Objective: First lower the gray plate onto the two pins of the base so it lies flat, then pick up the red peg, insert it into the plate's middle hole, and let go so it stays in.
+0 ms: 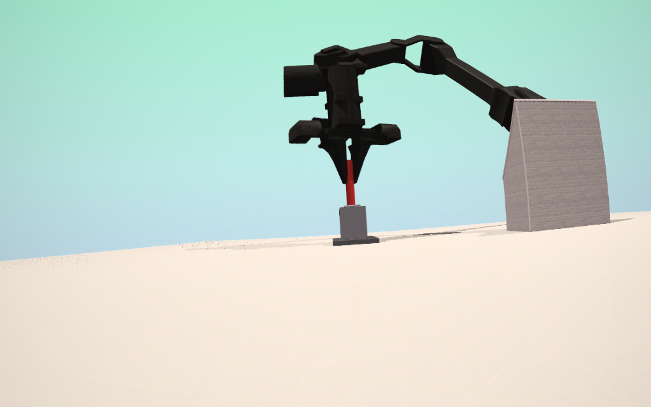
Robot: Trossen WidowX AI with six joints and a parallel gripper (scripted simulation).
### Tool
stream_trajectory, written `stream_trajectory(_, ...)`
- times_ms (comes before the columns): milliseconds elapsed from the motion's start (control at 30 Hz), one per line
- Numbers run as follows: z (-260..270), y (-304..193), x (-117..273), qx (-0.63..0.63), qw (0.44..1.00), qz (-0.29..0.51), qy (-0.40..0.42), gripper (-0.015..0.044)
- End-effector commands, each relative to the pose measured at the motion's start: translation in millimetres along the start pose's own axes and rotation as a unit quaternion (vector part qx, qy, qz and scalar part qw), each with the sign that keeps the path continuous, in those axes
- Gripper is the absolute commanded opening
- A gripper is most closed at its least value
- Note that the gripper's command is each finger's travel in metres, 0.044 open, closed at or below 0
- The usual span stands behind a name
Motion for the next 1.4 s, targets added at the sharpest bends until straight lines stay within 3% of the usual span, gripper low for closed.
stream_trajectory(0, 0.2, -0.1, 0.8, 0.0, 1.0, 0.0, 0.0, 0.0)
stream_trajectory(767, 0.4, -1.6, -1.5, 0.001, 1.0, 0.0, -0.001, 0.0)
stream_trajectory(967, 0.4, -1.6, -1.5, 0.001, 1.0, 0.0, -0.001, 0.015)
stream_trajectory(1367, 0.4, -1.9, 0.0, 0.001, 1.0, -0.001, 0.0, 0.015)
Point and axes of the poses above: the point midway between the two fingers, 35 mm back from their tips, its own x axis back along the fingers, its own z axis across the jaws, y = z × x, the point moved 9 cm from there along x, back along the fingers, and after that the axes turned 2 degrees about x, right-handed, at the moved point
